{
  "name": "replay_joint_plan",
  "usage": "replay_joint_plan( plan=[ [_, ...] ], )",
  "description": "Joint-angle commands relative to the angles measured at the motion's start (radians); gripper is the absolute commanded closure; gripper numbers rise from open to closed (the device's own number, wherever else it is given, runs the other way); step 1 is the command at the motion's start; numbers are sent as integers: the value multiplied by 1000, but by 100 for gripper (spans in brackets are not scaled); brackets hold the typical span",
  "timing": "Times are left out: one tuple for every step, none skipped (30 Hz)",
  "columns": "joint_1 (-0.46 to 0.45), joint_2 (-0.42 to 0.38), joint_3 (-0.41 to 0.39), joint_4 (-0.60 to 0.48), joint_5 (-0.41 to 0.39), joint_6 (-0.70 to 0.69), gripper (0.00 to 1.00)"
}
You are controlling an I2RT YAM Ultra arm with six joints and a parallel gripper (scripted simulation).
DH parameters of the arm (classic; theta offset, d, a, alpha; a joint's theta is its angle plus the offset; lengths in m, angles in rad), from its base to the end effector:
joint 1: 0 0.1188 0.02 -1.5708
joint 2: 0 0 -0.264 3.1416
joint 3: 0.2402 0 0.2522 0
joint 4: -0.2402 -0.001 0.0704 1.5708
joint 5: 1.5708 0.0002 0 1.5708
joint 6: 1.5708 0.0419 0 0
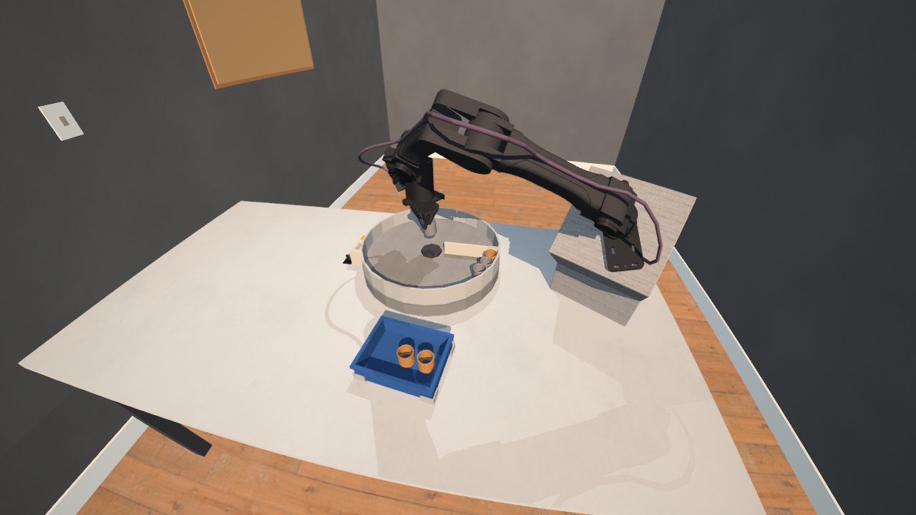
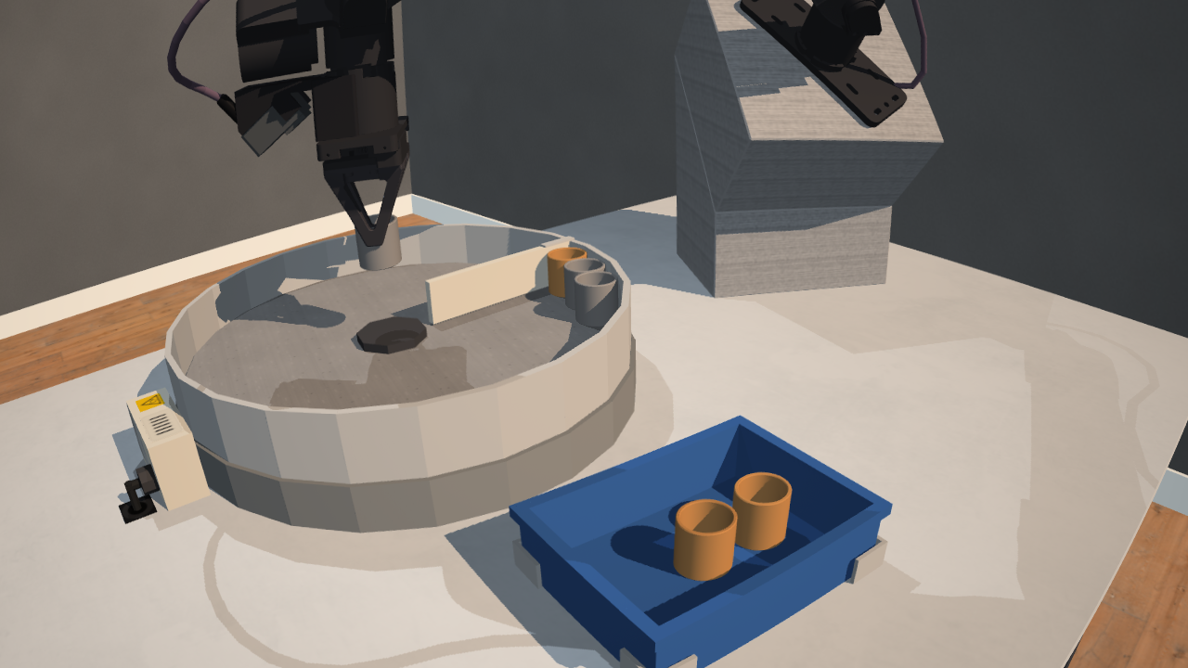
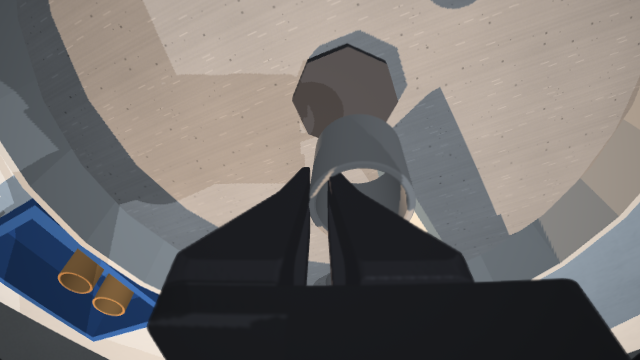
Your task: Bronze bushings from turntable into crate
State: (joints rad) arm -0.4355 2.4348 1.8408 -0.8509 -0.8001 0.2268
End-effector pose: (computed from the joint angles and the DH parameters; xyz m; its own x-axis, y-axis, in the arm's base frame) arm 0.4389 -0.1700 0.1040 -0.8287 0.5584 0.0377 0.4090 0.5584 0.7217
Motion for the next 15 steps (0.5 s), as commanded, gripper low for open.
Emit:
replay_joint_plan(
  plan=[
    [-22, -38, -27, 13, 9, 7, 100],
    [-22, -39, -29, 15, 9, 7, 100],
    [-22, -41, -32, 16, 9, 8, 100],
    [-21, -43, -35, 18, 10, 9, 100],
    [-21, -44, -38, 19, 10, 9, 100],
    [-20, -46, -40, 20, 10, 9, 100],
    [-20, -46, -42, 21, 10, 8, 100],
    [-20, -46, -42, 21, 10, 8, 100],
    [-20, -46, -42, 21, 10, 8, 100],
    [-20, -48, -29, 23, 10, 8, 100],
    [-20, -48, -27, 23, 10, 8, 100],
    [-20, -48, -27, 23, 10, 8, 100],
    [-20, -48, -27, 23, 10, 8, 100],
    [-20, -48, -28, 23, 10, 8, 100],
    [-20, -48, -28, 23, 10, 8, 100]
  ],
)
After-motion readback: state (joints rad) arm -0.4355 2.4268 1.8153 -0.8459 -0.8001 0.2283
